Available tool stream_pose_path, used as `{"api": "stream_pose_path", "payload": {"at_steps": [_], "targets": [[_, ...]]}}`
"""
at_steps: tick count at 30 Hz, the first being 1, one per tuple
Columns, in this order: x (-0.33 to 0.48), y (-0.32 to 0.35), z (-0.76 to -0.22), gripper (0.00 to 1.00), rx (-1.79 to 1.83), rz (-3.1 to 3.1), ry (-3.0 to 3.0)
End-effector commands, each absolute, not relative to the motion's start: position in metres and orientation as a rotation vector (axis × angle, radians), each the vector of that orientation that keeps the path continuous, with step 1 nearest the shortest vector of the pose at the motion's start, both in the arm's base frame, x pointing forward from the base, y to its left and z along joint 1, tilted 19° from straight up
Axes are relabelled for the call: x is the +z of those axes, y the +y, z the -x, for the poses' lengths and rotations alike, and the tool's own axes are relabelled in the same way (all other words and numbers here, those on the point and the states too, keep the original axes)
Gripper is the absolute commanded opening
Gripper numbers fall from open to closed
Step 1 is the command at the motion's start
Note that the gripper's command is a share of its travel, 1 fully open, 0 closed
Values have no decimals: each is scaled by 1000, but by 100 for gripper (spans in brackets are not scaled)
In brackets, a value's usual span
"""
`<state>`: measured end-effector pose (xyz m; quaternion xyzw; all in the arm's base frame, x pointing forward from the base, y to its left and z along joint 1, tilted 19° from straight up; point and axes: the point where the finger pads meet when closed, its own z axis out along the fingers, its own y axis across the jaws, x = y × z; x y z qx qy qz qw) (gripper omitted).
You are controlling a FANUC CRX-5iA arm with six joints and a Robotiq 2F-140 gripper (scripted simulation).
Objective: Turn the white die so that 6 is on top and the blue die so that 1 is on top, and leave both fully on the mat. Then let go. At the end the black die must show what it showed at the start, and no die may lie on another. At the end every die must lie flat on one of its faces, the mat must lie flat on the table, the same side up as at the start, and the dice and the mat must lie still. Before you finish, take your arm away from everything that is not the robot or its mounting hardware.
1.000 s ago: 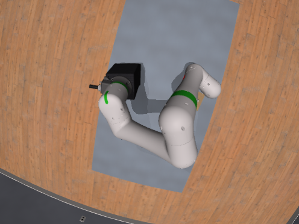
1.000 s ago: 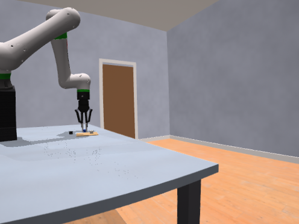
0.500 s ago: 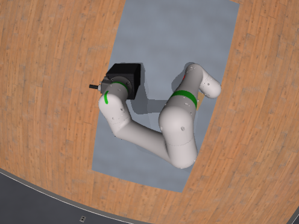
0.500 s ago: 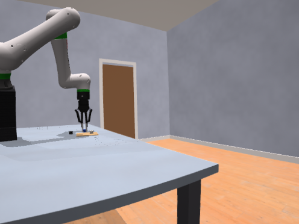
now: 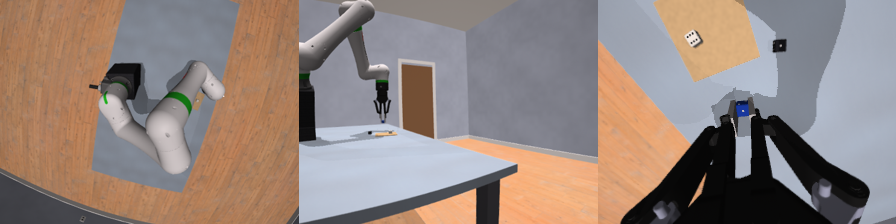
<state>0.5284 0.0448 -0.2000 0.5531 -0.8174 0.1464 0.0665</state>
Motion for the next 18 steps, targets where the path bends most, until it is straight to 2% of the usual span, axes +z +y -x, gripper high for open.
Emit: {"api": "stream_pose_path", "payload": {"at_steps": [1, 15, 18], "targets": [[-180, 51, -528, 9, 442, -1666, -2464], [-170, 54, -528, 9, 442, -1666, -2464], [-160, 28, -521, 9, 433, -1749, -2395]]}}
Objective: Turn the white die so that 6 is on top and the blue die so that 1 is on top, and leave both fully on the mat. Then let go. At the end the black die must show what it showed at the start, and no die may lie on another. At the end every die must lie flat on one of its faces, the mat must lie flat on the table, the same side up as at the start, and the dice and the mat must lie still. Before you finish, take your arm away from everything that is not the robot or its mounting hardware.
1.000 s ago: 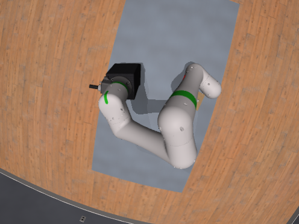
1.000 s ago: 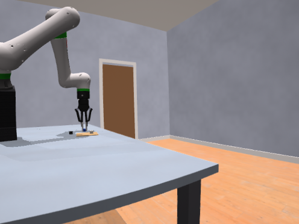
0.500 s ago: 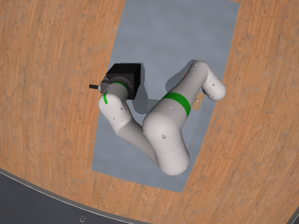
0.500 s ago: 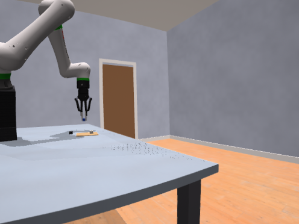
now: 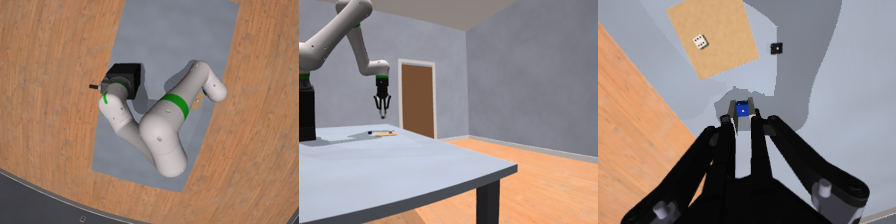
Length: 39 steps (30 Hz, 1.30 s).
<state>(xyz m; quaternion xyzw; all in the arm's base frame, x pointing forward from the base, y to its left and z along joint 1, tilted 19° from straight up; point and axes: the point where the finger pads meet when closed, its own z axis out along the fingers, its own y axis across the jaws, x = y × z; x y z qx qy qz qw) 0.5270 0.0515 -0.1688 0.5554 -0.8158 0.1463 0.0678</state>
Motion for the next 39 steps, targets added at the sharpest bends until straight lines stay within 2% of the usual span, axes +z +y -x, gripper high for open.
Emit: {"api": "stream_pose_path", "payload": {"at_steps": [1, 10, 31, 39], "targets": [[-152, 5, -514, 9, 425, -1820, -2331], [-129, -64, -483, 9, 396, -2030, -2116], [-135, -67, -483, 9, 395, -2035, -2111], [-168, -78, -485, 9, 395, -2035, -2111]]}}
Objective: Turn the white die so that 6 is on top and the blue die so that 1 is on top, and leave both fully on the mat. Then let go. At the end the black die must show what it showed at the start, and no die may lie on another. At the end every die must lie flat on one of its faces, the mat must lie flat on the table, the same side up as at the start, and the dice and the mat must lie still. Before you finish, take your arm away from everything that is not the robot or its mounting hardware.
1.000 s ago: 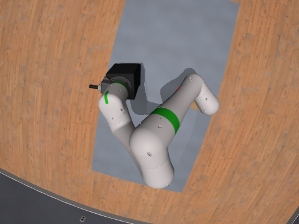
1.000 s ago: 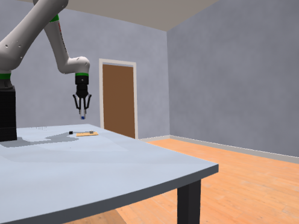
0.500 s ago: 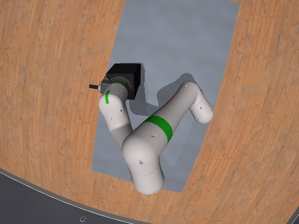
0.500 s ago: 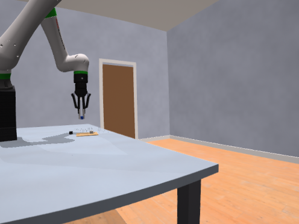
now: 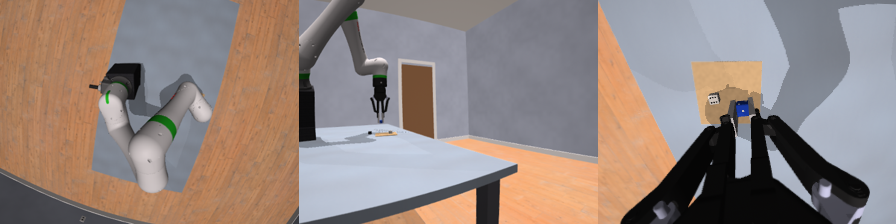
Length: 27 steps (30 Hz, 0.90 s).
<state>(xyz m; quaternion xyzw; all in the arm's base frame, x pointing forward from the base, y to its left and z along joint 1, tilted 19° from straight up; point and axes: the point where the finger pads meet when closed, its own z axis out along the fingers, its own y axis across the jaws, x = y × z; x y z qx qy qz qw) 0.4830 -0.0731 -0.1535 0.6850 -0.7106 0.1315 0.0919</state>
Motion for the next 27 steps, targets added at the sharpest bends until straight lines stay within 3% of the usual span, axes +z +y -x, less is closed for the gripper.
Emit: {"api": "stream_pose_path", "payload": {"at_steps": [1, 27], "targets": [[-173, -80, -485, 9, 395, -2035, -2111], [-219, -95, -488, 9, 395, -2035, -2111]]}}
